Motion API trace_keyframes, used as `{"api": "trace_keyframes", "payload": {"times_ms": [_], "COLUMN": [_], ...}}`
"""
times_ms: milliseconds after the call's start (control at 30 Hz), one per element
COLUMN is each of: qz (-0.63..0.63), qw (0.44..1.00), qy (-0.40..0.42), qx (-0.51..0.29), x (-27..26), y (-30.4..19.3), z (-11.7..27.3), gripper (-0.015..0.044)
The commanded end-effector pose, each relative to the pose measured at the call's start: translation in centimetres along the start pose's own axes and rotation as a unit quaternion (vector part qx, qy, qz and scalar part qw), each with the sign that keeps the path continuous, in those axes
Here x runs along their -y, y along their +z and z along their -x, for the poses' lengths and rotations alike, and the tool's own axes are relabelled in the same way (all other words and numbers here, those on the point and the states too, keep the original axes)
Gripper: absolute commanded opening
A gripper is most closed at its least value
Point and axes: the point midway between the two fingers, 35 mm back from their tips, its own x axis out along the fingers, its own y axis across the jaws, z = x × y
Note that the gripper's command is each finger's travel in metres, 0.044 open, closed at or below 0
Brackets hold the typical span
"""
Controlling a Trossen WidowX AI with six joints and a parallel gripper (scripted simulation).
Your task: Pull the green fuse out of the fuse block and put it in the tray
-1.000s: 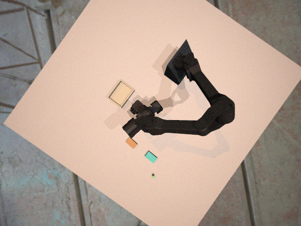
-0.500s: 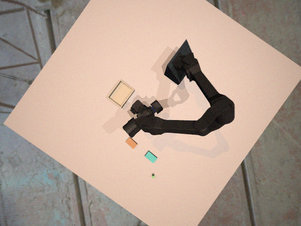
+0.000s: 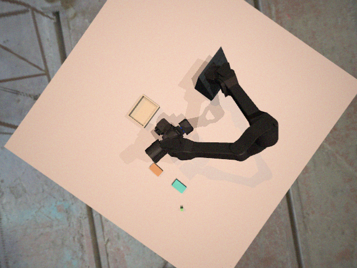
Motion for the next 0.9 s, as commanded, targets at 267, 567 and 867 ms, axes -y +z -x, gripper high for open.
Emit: {"api": "trace_keyframes", "payload": {"times_ms": [267,567,867], "qz": [0.002,0.002,0.002], "qw": [1.000,1.000,1.000], "qy": [0.000,0.000,0.000], "qx": [0.001,0.000,0.000], "x": [-0.1,-0.1,-0.1], "y": [0.0,0.0,0.0], "z": [0.6,1.1,1.5], "gripper": [0.0000,0.0000,0.0000]}}
